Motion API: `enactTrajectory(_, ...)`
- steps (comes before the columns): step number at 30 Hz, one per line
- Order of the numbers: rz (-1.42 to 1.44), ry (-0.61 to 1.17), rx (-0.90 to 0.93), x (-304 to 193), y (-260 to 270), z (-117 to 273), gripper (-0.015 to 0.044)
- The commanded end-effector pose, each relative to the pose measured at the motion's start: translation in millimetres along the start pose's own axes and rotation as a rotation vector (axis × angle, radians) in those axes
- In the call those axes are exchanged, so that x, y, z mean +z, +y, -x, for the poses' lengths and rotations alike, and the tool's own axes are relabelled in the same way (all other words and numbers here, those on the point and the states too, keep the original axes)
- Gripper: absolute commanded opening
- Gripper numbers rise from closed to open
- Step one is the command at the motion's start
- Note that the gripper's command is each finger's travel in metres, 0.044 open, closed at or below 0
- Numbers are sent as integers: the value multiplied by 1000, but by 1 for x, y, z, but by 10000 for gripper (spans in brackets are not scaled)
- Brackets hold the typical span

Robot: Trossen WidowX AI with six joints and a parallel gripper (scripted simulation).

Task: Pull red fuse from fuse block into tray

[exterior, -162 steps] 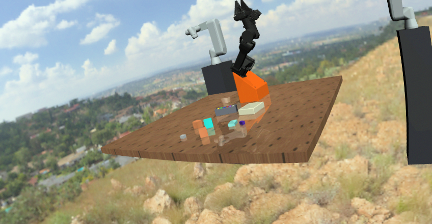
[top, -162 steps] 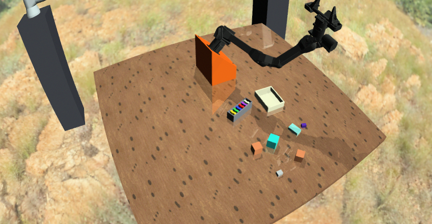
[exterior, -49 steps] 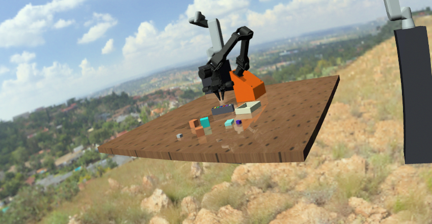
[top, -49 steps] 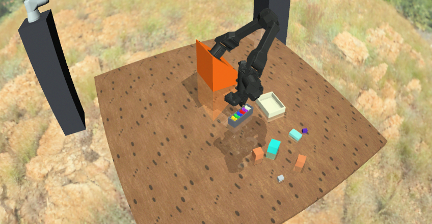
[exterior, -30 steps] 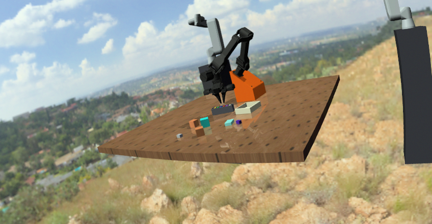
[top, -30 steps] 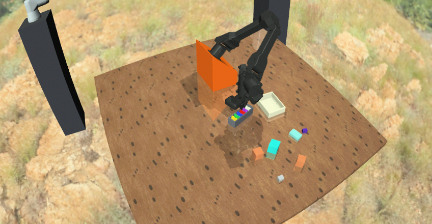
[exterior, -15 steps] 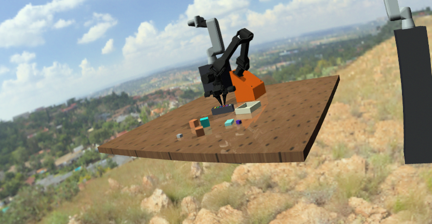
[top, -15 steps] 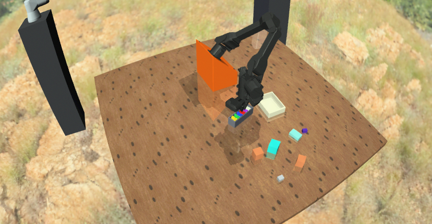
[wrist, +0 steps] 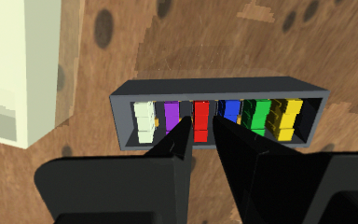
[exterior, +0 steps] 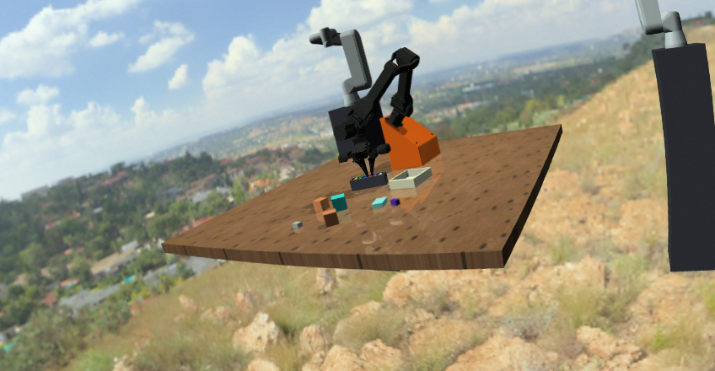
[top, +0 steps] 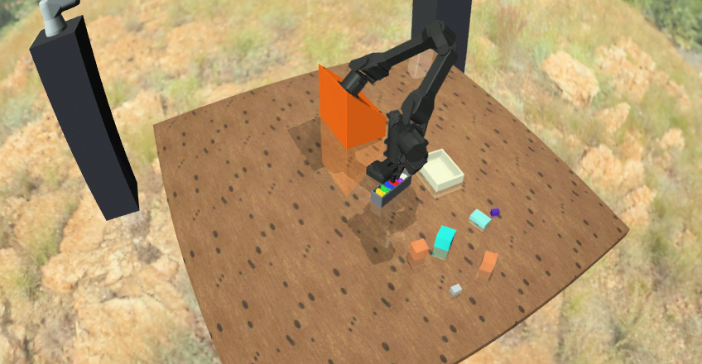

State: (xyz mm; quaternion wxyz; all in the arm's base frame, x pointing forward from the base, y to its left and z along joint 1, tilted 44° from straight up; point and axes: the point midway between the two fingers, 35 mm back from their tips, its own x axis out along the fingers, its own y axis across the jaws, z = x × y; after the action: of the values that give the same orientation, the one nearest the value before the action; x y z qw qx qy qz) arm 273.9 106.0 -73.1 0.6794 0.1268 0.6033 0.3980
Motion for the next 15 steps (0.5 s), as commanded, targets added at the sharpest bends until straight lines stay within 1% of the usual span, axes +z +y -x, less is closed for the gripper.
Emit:
enactTrajectory(1, -7, 2, 6, -1, 0, -5, 70)
enactTrajectory(9, -7, 2, 6, -1, 0, -6, 70)
enactTrajectory(15, -1, 2, 1, -1, 0, -5, 30)
